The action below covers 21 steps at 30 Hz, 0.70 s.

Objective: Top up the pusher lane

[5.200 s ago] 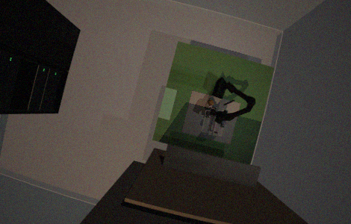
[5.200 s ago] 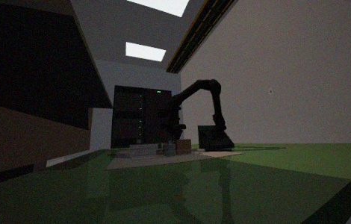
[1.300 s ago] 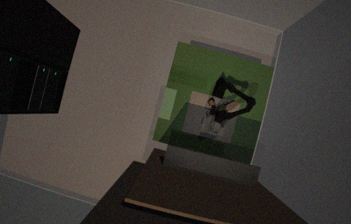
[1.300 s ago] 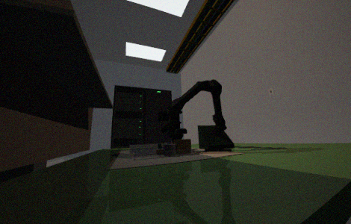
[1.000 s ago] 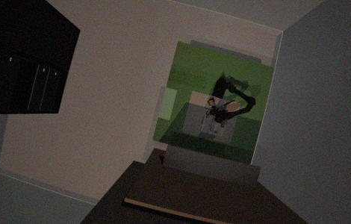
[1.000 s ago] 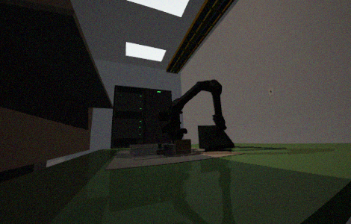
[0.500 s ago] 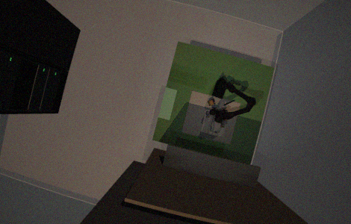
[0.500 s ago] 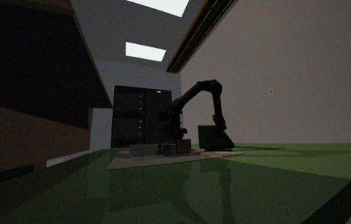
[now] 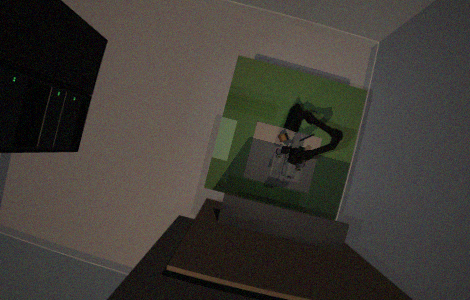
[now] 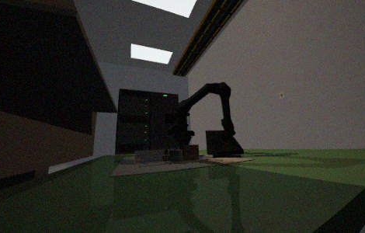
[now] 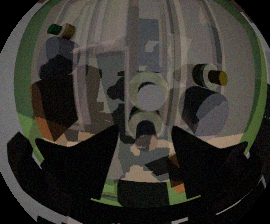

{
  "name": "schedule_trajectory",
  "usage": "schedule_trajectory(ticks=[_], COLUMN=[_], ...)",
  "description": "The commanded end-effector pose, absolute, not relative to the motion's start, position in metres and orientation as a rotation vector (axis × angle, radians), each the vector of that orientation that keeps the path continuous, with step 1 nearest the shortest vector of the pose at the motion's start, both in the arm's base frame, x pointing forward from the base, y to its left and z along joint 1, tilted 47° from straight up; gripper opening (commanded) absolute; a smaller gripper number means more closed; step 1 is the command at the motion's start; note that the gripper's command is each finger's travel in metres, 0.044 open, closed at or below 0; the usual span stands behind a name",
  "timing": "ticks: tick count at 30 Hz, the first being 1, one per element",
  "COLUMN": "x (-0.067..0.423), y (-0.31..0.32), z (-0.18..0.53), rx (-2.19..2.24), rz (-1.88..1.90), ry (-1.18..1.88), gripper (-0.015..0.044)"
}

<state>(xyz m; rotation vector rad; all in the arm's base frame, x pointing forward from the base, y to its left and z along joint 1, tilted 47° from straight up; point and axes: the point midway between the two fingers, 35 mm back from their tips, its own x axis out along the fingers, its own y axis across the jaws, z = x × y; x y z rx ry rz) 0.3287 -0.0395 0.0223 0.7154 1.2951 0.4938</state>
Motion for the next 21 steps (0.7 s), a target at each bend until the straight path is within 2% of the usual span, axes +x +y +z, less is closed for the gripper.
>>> schedule_trajectory(ticks=[1, 21], x=[0.328, 0.269], y=[-0.043, -0.033], z=[0.026, 0.019], rx=[0.707, 0.708], rz=[0.494, 0.493], ry=[1.295, 1.298], gripper=[0.0277, 0.0277])
